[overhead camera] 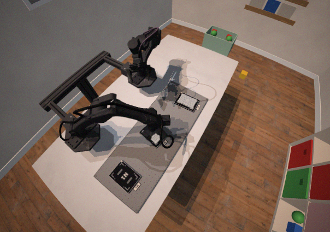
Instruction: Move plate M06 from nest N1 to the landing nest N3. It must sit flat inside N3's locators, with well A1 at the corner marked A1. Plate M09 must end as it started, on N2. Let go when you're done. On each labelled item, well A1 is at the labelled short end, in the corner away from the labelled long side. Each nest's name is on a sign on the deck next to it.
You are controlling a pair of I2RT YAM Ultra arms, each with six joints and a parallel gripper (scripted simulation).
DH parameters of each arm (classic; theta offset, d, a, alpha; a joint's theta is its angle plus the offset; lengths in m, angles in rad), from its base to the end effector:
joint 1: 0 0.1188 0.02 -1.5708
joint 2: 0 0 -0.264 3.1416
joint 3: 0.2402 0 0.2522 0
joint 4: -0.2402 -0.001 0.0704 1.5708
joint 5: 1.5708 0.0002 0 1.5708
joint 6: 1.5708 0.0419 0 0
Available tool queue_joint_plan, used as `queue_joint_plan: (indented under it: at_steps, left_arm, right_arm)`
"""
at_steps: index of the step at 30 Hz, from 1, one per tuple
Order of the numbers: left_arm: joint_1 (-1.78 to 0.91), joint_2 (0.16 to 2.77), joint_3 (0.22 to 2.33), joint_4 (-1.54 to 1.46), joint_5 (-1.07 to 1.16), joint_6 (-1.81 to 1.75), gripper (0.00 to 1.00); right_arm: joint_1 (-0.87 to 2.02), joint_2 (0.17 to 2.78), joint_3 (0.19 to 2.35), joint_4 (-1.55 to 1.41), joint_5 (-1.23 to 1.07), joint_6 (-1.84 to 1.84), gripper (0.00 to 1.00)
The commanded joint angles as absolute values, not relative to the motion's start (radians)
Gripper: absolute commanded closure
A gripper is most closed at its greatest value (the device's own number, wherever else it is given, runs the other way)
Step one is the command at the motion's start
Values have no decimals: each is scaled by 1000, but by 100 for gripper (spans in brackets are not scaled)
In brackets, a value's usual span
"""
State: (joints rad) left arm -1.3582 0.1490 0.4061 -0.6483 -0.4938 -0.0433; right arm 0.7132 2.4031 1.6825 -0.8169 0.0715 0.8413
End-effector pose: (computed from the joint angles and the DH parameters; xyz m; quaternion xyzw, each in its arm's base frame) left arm 0.0372 -0.0735 0.2372 0.3849 0.7209 -0.1925 0.5432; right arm 0.3359 0.2879 0.0678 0.0646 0.9971 -0.0138 0.0369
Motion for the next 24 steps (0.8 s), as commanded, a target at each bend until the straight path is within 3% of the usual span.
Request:
queue_joint_plan:
  at_steps: [1,24]
  left_arm:
    - [-1368,133,436,-660,-507,-50,0]
    - [-1368,133,436,-660,-507,-50,0]
  right_arm:
    - [724,2343,1677,-789,64,841,18]
    - [717,2324,1660,-789,68,840,18]
